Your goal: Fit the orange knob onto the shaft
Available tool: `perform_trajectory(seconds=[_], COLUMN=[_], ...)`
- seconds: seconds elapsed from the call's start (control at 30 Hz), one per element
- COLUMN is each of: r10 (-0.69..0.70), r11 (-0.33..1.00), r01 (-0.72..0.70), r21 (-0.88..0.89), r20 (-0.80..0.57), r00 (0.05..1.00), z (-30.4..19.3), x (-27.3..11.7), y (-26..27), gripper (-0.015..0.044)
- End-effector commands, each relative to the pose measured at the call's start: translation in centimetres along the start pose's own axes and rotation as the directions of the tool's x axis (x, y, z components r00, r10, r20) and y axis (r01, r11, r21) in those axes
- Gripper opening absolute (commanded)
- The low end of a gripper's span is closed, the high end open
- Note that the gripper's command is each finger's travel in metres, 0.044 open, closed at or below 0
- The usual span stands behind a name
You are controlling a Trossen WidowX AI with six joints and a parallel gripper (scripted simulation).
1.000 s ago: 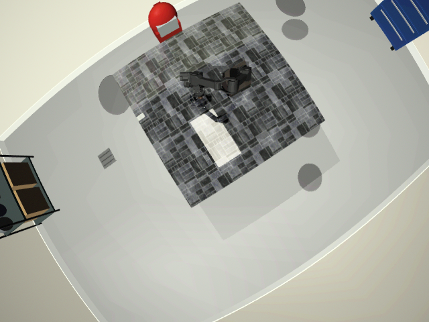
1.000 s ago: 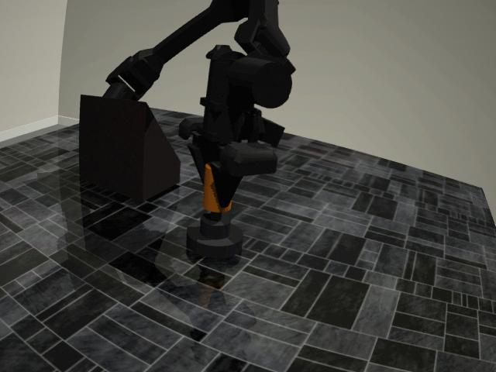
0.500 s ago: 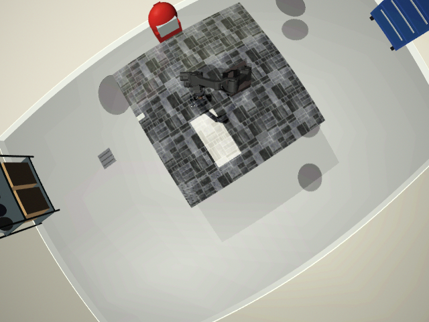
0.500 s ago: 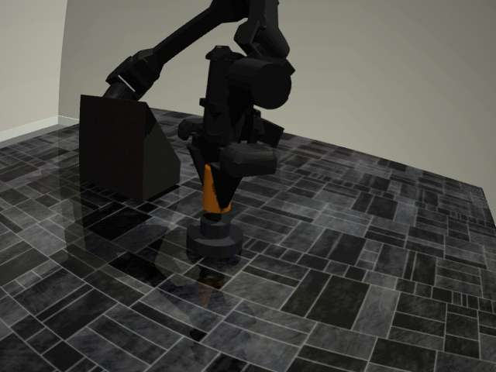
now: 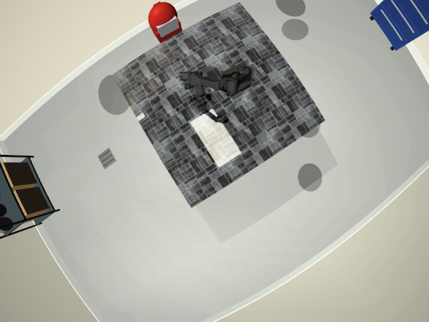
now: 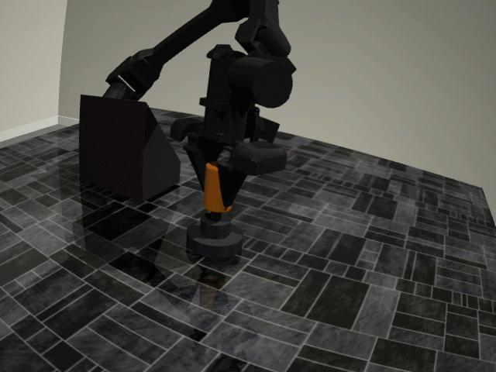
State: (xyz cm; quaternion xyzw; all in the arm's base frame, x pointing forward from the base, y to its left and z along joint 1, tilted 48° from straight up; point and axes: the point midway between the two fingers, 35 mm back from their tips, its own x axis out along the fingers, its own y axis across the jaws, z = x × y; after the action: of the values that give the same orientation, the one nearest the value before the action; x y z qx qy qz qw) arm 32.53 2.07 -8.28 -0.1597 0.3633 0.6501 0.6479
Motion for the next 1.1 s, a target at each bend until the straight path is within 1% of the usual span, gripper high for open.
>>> perform_trajectory(seconds=[0.0,0.33,0.7,0.77,0.93,1.07], r10=[-0.006,-0.006,-0.006,-0.006,-0.006,-0.006], r11=[1.000,1.000,1.000,0.999,0.978,0.976], r01=[0.006,0.006,0.006,0.006,0.005,0.005], r21=[-0.010,-0.010,-0.010,-0.036,-0.207,-0.217], r20=[-0.001,-0.001,-0.001,-0.001,-0.001,-0.001], r00=[1.000,1.000,1.000,1.000,1.000,1.000], z=[-0.13,-0.01,-0.07,-0.07,-0.17,-0.17], x=[-0.14,0.35,-0.19,-0.20,-0.23,-0.20], y=[-0.01,0.07,0.05,0.05,-0.10,-0.12], gripper=[0.0000,0.0000,0.0000,0.0000,0.0000,0.0000])
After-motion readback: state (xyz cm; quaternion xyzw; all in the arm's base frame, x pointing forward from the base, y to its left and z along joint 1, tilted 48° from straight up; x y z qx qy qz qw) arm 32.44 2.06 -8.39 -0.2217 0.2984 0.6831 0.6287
